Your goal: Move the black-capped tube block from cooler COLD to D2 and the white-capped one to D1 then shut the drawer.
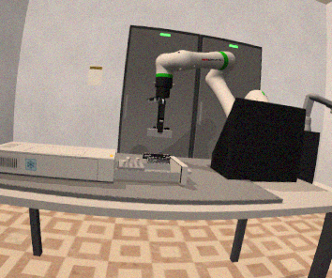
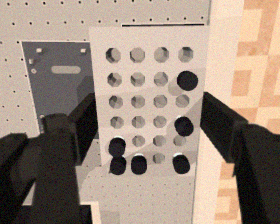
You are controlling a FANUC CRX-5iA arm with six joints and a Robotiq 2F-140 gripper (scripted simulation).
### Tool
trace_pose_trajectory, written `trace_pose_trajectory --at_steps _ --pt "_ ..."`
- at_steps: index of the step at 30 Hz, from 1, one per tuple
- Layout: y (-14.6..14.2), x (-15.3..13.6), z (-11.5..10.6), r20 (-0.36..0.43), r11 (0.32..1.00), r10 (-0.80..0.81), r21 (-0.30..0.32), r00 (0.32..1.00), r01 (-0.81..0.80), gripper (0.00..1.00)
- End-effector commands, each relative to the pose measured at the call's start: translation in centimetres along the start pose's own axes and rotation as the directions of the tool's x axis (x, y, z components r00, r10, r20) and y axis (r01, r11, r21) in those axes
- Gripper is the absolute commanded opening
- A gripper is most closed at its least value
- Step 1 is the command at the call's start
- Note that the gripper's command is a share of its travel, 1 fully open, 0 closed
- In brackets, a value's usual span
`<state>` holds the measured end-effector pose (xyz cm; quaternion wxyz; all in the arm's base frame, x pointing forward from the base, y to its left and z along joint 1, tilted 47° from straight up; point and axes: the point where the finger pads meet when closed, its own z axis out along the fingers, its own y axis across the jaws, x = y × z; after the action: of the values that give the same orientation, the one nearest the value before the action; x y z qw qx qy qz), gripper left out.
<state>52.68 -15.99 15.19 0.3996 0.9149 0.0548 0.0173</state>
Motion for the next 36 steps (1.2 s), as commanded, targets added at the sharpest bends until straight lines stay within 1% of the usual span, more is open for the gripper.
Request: trace_pose_trajectory --at_steps 1,9,36 --pt "0.6 0.0 -0.1 -0.002 1.000 0.000 0.000 1.000 0.000 0.10" --pt "2.7 -0.1 -0.1 -0.002 1.000 0.000 0.000 1.000 0.000 0.10" --pt "2.8 -0.1 -0.1 -0.002 1.000 0.000 0.000 1.000 0.000 0.10"
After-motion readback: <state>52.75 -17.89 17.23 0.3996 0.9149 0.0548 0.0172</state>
